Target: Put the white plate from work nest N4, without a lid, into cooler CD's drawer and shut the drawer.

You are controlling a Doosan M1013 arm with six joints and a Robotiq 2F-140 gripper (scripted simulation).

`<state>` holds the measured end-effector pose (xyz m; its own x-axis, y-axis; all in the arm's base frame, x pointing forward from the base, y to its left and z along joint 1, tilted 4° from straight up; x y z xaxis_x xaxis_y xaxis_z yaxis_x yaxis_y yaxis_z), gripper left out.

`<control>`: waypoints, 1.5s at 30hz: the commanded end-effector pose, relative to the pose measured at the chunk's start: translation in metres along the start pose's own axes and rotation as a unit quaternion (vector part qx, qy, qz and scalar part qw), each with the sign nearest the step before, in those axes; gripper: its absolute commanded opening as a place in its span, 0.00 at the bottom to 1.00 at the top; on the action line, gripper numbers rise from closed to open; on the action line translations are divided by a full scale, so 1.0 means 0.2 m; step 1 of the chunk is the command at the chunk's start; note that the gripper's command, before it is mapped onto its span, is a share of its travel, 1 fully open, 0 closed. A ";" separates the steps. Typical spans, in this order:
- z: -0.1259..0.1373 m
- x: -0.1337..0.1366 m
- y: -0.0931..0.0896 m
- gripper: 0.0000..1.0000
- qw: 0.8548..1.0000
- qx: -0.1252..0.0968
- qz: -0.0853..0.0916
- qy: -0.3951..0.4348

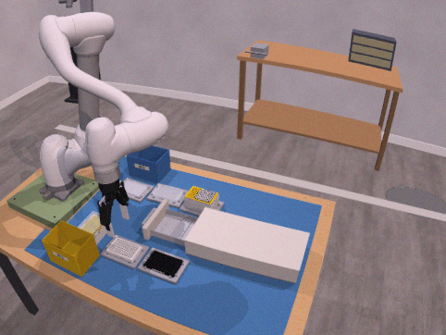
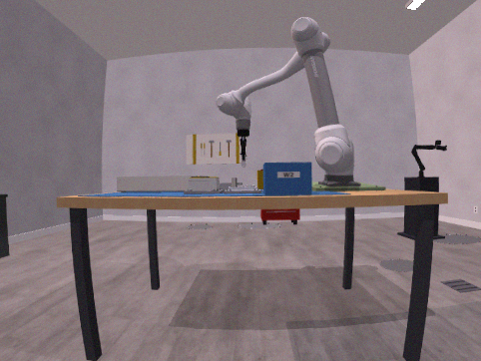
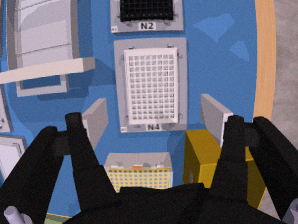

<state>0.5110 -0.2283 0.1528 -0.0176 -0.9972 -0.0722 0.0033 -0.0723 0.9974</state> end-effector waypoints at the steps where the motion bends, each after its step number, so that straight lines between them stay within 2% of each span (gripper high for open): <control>1: 0.00 0.00 0.00 0.66 1.000 0.000 0.000 0.000; 5: 0.00 0.00 0.00 0.66 1.000 0.000 0.000 0.000; 45: 0.00 0.00 -0.24 0.66 1.000 0.000 0.000 0.000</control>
<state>0.5108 -0.2254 0.1086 -0.0176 -0.9972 -0.0723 0.0033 -0.0724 0.9974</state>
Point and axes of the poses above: the point where the finger pads meet when closed, its own y axis back along the fingers, its own x axis across the jaws, z = x × y, the point moved 3 cm from there along y, back along the fingers, and after that the axes turned 1 degree about y, right-handed, at the moved point
